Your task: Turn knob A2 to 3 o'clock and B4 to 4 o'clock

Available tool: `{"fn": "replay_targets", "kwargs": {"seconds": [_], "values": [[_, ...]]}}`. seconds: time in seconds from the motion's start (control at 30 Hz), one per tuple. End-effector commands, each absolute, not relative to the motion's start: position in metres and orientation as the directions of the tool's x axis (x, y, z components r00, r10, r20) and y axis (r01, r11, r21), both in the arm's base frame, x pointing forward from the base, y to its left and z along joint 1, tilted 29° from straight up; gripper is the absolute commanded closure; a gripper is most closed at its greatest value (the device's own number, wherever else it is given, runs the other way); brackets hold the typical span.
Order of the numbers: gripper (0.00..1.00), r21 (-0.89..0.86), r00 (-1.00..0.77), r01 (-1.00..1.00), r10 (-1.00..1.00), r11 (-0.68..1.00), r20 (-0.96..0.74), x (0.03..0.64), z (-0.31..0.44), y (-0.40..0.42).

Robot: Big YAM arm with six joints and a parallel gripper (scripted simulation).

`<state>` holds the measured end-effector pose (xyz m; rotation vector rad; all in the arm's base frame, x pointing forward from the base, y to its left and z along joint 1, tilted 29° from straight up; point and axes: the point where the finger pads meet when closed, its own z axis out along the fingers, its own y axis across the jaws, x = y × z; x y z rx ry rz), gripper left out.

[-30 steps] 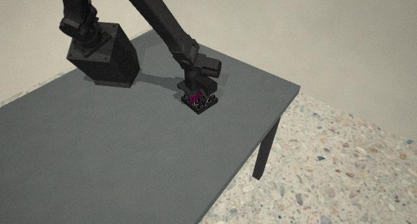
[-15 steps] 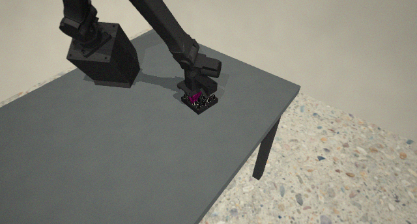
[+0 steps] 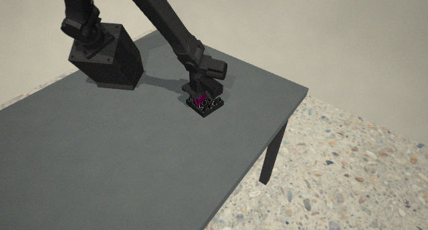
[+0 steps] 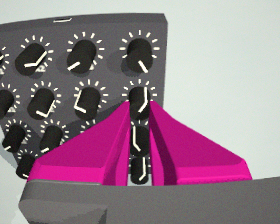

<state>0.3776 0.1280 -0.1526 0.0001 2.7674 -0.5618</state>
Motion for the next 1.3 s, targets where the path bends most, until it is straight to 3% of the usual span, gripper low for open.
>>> {"fn": "replay_targets", "kwargs": {"seconds": [0.0, 0.63, 1.27], "values": [[0.92, -0.355, -0.937, 0.066, -0.064, 0.932, -0.342, 0.3946, -0.1465, 0.1394], [0.92, -0.323, -0.927, 0.153, 0.023, 0.934, -0.374, 0.3947, -0.1464, 0.1392], [0.92, -0.211, -0.849, 0.403, 0.278, 0.891, -0.449, 0.3941, -0.1464, 0.1384]]}}
